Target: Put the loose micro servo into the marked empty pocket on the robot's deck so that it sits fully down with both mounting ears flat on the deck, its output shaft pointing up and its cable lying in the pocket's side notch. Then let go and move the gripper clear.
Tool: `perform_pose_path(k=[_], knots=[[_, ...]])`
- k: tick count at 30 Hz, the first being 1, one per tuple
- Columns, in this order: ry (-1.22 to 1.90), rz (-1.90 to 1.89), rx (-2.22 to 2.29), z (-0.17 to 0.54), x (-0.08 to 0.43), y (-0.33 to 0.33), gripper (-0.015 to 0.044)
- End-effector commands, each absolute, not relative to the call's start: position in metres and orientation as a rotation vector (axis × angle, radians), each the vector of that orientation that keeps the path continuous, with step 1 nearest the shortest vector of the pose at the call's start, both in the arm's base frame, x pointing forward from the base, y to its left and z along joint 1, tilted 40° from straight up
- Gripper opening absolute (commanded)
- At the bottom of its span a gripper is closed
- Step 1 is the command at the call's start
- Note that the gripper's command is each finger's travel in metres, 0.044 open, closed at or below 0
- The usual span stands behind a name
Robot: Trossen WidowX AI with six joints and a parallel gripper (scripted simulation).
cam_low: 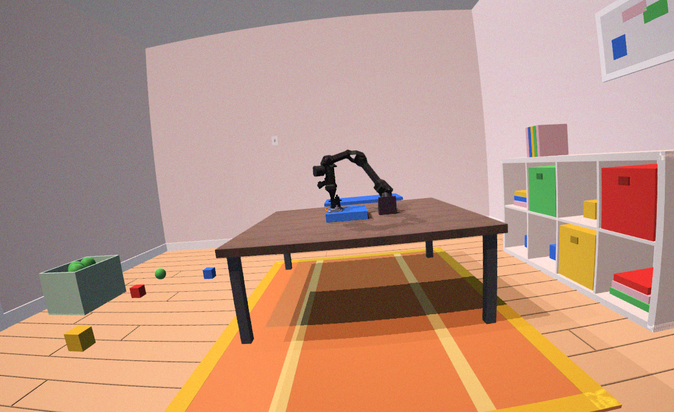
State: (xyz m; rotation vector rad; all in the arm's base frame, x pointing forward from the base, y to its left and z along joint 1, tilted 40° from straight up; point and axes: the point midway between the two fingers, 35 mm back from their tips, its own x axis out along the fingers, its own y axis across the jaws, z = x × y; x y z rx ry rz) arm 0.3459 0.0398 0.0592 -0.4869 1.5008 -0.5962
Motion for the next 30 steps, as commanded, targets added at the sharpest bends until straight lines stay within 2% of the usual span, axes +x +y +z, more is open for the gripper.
perform_pose_path(k=[1,30], knots=[[1.498,-0.593,-0.495,0.055,0.346,0.037,0.0],[1.497,-0.594,-0.496,0.04,0.346,0.023,0.0]])
